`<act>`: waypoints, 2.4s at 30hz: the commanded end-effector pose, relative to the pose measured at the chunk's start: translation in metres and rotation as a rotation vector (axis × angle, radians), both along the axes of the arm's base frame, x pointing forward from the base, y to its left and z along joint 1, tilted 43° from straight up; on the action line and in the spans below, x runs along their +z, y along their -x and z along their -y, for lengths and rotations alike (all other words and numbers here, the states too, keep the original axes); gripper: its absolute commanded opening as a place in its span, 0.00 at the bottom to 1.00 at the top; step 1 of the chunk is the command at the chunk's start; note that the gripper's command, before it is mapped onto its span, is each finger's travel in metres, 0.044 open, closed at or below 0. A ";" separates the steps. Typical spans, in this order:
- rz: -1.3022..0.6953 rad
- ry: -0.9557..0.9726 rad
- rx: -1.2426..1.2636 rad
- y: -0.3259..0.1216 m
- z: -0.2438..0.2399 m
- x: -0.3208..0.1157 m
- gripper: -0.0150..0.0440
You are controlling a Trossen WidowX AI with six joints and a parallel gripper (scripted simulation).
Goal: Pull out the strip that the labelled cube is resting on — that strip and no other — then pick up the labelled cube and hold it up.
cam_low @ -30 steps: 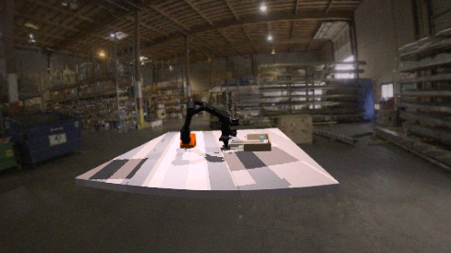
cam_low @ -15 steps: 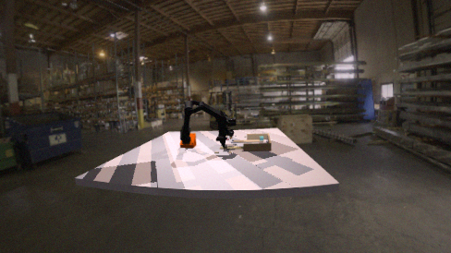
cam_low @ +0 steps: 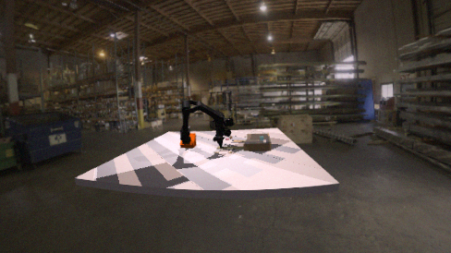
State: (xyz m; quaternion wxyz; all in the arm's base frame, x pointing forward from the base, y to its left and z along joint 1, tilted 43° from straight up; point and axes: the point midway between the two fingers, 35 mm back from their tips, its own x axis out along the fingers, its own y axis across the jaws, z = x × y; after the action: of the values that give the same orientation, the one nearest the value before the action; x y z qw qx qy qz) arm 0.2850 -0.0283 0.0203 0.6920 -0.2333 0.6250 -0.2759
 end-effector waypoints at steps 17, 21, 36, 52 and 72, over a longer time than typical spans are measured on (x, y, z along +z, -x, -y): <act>-0.024 0.000 -0.012 0.036 0.002 -0.008 0.25; -0.024 0.000 -0.012 0.043 0.002 -0.008 0.25; -0.025 0.000 -0.012 0.065 0.001 -0.010 0.25; -0.026 0.000 -0.012 0.080 0.001 -0.012 0.25; -0.026 0.000 -0.012 0.080 0.001 -0.012 0.25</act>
State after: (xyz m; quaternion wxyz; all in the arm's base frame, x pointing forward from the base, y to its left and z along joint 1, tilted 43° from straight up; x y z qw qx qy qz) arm 0.2128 -0.0257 0.0122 0.6915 -0.2334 0.6259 -0.2748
